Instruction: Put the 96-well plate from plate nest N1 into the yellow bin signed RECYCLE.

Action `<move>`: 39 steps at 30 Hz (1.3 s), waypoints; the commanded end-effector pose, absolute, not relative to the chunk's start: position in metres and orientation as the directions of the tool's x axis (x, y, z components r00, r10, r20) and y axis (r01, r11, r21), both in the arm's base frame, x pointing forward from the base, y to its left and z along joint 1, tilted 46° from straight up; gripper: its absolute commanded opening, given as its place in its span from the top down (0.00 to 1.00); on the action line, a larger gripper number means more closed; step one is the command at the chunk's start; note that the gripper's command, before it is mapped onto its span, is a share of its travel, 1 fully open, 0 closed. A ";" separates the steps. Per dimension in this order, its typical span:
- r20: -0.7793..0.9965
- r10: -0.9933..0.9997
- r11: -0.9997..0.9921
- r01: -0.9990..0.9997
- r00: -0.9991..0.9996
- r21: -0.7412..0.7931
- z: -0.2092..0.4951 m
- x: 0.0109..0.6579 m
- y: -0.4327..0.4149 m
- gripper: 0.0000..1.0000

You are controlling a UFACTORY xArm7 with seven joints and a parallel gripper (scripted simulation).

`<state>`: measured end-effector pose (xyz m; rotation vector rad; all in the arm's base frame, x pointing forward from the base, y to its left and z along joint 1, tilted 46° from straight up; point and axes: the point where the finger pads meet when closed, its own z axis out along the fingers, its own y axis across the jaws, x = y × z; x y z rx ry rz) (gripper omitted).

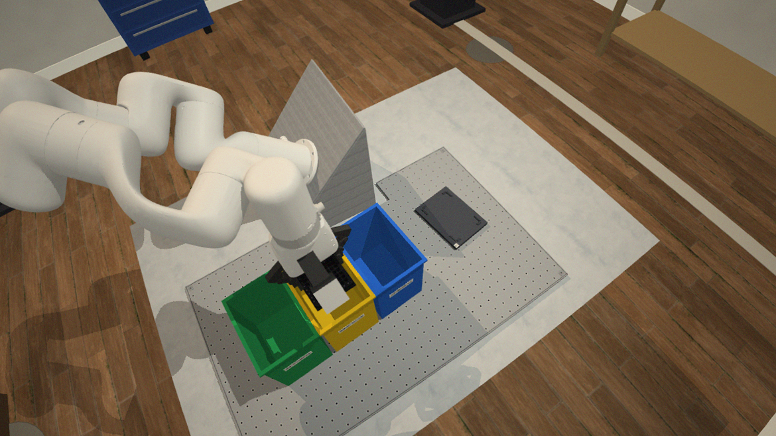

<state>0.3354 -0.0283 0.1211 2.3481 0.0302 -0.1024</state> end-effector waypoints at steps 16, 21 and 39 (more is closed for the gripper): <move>-0.081 -0.006 -0.704 0.053 0.997 0.708 0.122 0.337 -0.027 1.00; -0.081 -0.007 -0.704 0.053 0.997 0.708 0.119 0.336 -0.029 1.00; -0.081 -0.007 -0.704 0.053 0.997 0.708 0.108 0.335 -0.040 1.00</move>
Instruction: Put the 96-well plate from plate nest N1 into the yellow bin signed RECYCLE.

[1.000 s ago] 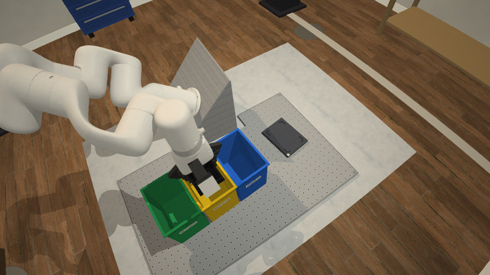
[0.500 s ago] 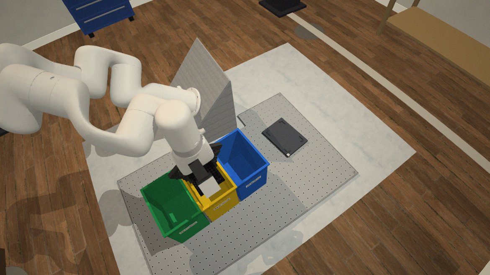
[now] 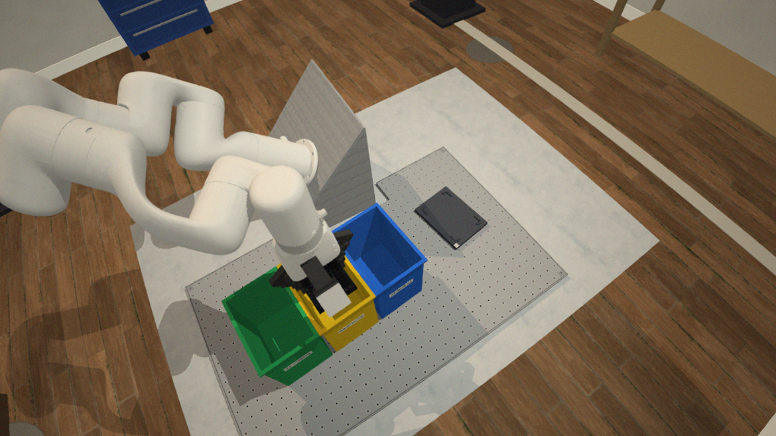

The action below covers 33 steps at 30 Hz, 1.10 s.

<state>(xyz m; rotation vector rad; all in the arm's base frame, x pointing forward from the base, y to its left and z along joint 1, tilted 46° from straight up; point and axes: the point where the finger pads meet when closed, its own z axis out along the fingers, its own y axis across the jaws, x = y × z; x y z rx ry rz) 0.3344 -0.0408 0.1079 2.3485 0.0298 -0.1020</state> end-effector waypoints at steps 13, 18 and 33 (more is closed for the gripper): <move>-0.081 -0.007 -0.704 0.053 0.997 0.708 0.108 0.335 -0.040 1.00; -0.081 -0.007 -0.704 0.053 0.997 0.708 0.108 0.335 -0.040 1.00; -0.081 -0.007 -0.704 0.053 0.997 0.708 0.106 0.335 -0.042 1.00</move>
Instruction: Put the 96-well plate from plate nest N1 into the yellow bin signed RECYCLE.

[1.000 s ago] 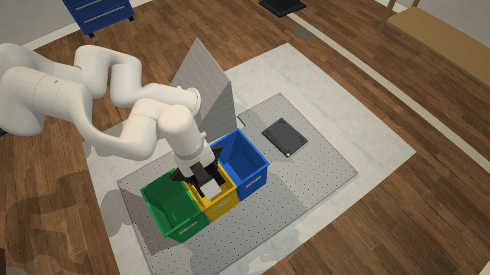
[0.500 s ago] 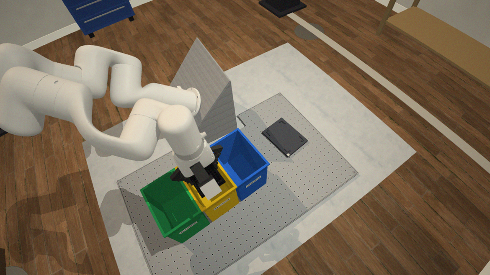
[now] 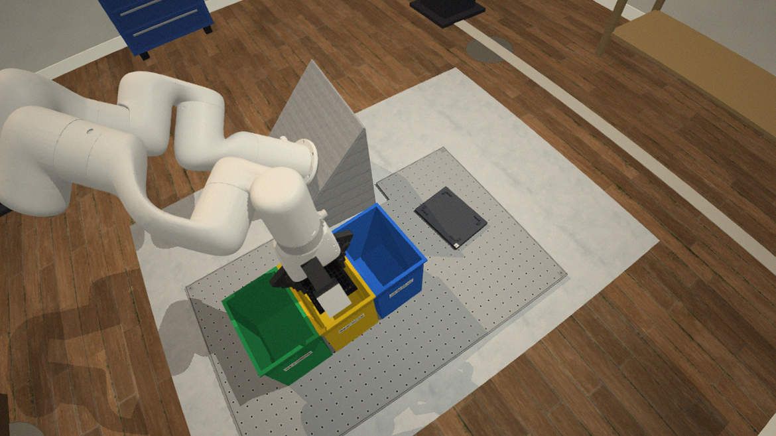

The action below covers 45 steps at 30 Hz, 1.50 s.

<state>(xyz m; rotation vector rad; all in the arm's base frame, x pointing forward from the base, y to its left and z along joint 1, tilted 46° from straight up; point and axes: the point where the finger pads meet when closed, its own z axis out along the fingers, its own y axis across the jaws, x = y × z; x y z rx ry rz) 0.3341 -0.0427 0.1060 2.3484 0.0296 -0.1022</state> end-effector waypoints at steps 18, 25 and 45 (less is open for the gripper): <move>-0.081 -0.007 -0.704 0.053 0.997 0.708 0.104 0.335 -0.044 1.00; -0.081 -0.007 -0.704 0.053 0.997 0.708 0.104 0.335 -0.044 1.00; -0.081 -0.007 -0.704 0.053 0.997 0.708 0.101 0.335 -0.047 1.00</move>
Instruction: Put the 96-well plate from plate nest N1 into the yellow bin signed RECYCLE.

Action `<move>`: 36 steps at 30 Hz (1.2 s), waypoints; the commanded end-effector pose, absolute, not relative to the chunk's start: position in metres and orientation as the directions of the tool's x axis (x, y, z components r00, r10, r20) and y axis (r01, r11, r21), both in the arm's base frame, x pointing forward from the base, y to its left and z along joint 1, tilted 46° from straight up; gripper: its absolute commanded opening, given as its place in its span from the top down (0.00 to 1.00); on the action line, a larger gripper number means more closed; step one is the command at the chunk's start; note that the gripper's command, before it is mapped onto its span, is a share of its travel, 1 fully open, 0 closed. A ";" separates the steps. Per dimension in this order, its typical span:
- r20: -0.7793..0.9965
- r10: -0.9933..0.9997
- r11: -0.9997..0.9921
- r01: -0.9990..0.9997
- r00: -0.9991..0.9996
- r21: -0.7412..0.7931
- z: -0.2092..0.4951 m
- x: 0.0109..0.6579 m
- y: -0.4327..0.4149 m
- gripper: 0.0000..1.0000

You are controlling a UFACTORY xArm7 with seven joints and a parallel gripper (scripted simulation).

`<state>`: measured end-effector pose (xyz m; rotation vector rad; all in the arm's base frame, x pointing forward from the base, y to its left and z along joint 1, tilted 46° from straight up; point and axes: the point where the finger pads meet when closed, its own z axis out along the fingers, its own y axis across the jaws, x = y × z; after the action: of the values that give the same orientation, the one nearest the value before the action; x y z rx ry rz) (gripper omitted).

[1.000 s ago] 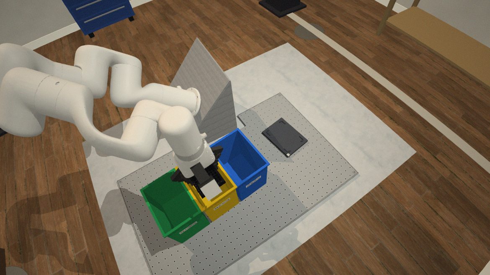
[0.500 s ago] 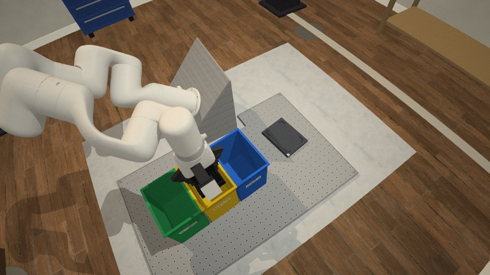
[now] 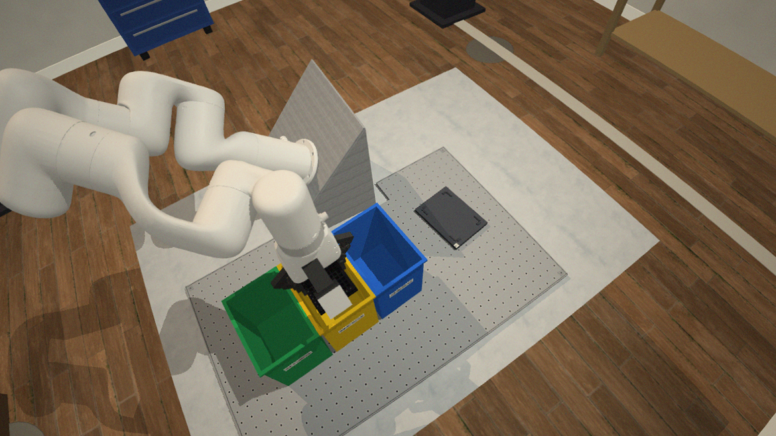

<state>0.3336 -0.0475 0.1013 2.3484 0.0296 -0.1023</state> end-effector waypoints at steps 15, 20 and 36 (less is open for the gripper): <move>-0.081 -0.007 -0.704 0.053 0.997 0.709 0.100 0.335 -0.048 0.00; -0.081 -0.007 -0.704 0.053 0.997 0.708 0.100 0.335 -0.048 0.00; -0.080 -0.006 -0.704 0.053 0.997 0.708 0.100 0.335 -0.048 0.00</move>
<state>0.3335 -0.0492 0.0996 2.3484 0.0297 -0.1020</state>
